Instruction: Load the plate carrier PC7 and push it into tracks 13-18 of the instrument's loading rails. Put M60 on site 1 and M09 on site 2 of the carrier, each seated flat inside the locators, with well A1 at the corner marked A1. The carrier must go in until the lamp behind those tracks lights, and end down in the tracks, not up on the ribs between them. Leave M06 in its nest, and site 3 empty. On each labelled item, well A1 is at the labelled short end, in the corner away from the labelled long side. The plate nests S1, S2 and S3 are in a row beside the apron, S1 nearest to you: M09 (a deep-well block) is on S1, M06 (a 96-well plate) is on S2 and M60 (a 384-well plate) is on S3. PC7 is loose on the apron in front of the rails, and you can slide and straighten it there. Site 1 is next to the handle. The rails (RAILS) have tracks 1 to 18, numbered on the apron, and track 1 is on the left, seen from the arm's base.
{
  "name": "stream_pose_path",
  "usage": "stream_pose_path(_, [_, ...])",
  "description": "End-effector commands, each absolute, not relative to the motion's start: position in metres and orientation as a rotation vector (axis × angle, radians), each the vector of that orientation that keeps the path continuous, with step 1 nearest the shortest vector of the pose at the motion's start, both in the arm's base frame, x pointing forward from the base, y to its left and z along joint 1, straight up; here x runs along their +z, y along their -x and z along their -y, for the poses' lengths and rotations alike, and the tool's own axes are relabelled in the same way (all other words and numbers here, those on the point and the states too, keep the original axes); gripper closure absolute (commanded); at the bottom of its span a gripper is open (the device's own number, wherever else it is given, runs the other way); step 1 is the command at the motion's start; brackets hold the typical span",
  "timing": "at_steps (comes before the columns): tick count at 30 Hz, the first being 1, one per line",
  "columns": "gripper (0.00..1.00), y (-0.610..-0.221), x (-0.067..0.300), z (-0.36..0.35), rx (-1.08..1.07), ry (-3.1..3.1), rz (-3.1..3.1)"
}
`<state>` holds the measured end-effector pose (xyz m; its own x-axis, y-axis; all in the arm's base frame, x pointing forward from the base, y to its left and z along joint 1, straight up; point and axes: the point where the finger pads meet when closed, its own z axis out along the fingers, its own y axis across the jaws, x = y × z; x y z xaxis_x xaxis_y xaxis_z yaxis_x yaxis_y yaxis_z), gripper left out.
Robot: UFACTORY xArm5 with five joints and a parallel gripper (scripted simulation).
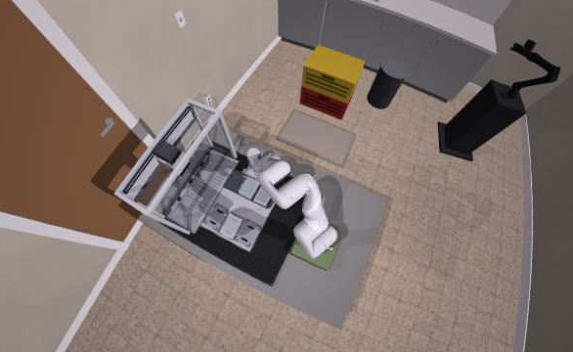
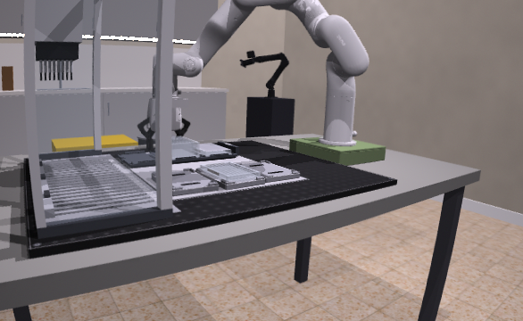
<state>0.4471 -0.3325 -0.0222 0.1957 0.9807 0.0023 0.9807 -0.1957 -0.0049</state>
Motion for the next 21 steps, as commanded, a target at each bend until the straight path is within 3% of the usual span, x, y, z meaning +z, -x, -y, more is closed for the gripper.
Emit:
stream_pose_path(1, [0.0, -0.448, -0.02, 0.333, 0.0, 2.428, 1.992])
stream_pose_path(21, [0.0, -0.448, 0.01, 0.334, 0.0, 2.428, 1.992])
